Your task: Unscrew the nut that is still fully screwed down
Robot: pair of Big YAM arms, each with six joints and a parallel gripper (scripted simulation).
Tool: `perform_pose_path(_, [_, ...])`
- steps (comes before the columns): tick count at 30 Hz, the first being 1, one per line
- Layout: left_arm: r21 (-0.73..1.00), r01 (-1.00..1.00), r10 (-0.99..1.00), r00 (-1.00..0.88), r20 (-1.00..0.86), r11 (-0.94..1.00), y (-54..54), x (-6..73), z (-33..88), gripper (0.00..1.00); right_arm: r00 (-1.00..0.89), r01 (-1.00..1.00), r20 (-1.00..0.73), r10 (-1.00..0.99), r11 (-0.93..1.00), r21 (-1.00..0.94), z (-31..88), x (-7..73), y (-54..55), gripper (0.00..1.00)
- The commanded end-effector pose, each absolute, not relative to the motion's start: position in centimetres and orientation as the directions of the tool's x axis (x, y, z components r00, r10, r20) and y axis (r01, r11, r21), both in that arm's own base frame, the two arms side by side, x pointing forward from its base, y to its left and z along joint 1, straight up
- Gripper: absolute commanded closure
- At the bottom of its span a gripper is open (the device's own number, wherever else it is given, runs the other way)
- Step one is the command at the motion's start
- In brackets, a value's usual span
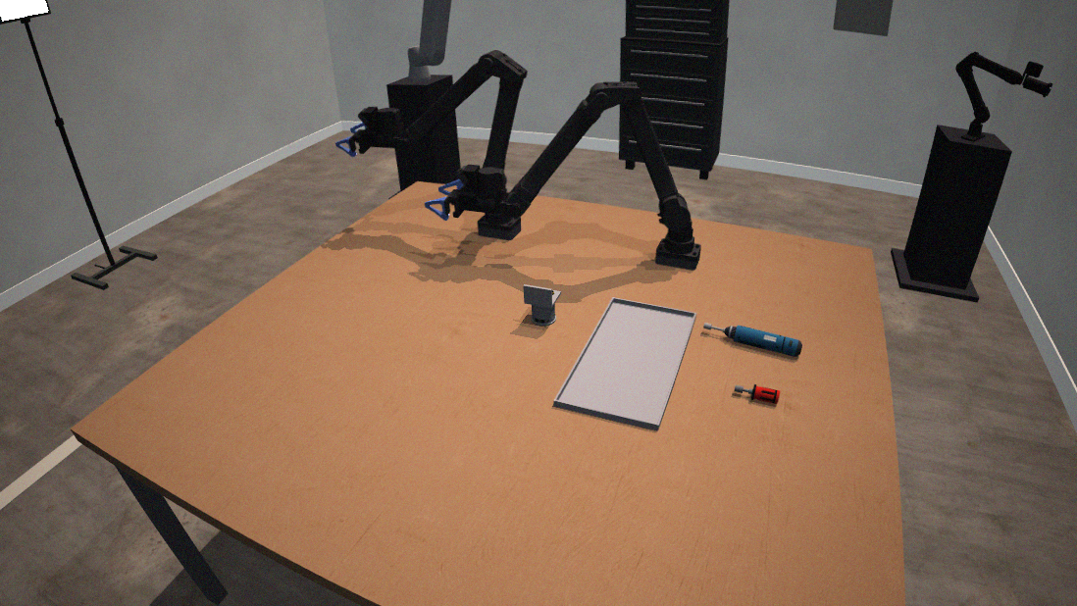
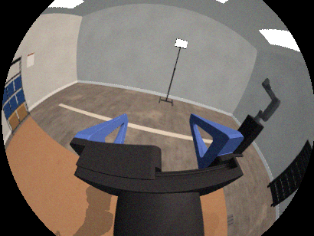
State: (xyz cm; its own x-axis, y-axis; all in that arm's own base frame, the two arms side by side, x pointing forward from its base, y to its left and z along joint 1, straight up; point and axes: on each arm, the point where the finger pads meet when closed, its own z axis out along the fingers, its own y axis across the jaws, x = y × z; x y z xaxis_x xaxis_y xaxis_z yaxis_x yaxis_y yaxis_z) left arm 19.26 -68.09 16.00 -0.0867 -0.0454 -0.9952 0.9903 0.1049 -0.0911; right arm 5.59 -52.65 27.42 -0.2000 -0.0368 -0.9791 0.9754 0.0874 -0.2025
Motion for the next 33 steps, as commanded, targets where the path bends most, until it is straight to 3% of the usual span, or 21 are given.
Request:
perform_pose_path(1, [-0.088,0.991,-0.058,-0.083,-0.995,0.104,-68.2,19.3,16.7,0.0,-0.199,0.976,-0.979,-0.047,0.085,-0.202,27.9,5.6,-52.7,0.0])
perform_pose_path(17, [-0.088,0.991,-0.058,-0.083,-0.995,0.104,-68.2,19.3,16.7,0.0,-0.199,0.976,-0.979,-0.047,0.085,-0.202,27.9,5.6,-52.7,0.0])
perform_pose_path(18, [-0.083,0.991,-0.081,-0.075,-0.994,0.102,-68.7,19.5,17.8,0.18,-0.196,0.976,-0.978,-0.075,0.08,-0.201,29.3,5.7,-53.3,0.0])
perform_pose_path(33, [-0.083,0.991,-0.081,-0.075,-0.994,0.102,-68.7,19.5,17.8,0.18,-0.196,0.976,-0.978,-0.075,0.08,-0.201,29.3,5.7,-53.3,0.0])
